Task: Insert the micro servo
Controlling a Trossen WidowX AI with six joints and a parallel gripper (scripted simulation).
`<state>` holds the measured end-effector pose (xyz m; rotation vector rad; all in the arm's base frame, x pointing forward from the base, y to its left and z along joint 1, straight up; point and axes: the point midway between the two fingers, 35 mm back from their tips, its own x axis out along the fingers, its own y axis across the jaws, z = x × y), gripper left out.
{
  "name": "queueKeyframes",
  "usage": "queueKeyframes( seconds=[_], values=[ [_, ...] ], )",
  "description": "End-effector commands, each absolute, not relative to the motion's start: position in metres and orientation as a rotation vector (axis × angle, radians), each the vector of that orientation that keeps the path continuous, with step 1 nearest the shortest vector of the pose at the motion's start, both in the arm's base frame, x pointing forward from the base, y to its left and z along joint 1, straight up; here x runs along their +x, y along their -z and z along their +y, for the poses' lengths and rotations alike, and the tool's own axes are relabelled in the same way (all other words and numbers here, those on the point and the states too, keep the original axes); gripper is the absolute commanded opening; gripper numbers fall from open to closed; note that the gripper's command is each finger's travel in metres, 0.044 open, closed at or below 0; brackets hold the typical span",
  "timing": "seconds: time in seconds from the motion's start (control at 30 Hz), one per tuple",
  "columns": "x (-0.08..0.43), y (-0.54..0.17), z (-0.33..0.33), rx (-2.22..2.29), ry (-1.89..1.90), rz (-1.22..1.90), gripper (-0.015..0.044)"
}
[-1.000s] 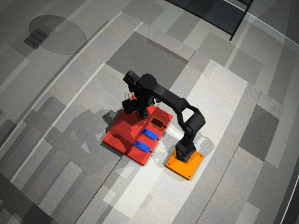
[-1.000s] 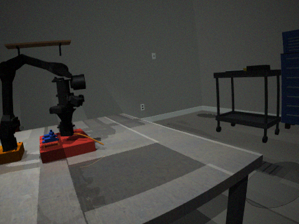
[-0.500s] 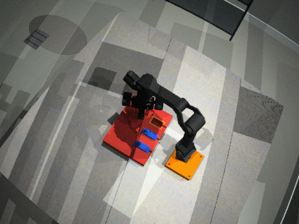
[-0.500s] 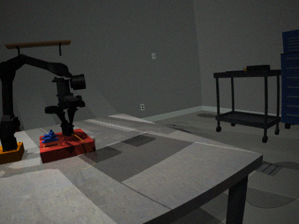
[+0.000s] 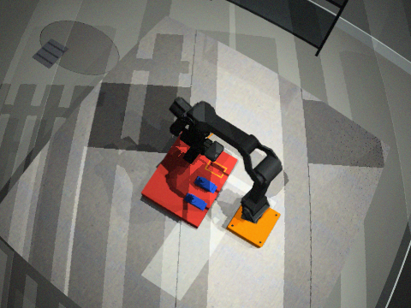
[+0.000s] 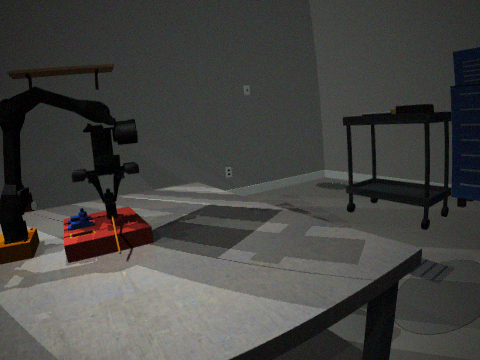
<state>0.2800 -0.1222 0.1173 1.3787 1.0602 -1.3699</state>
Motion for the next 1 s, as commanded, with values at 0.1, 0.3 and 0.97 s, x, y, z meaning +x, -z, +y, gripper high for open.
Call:
queueKeyframes(
  seconds=[0.1, 0.3, 0.97],
  values=[
    [0.2807, -0.1182, -0.1221, 1.548, 1.527, 0.922, 0.0000],
    [0.2807, -0.1182, -0.1221, 1.693, 1.666, 0.782, 0.0000],
    [0.2807, -0.1182, -0.1222, 2.131, 2.084, 0.189, 0.0000]
  ],
)
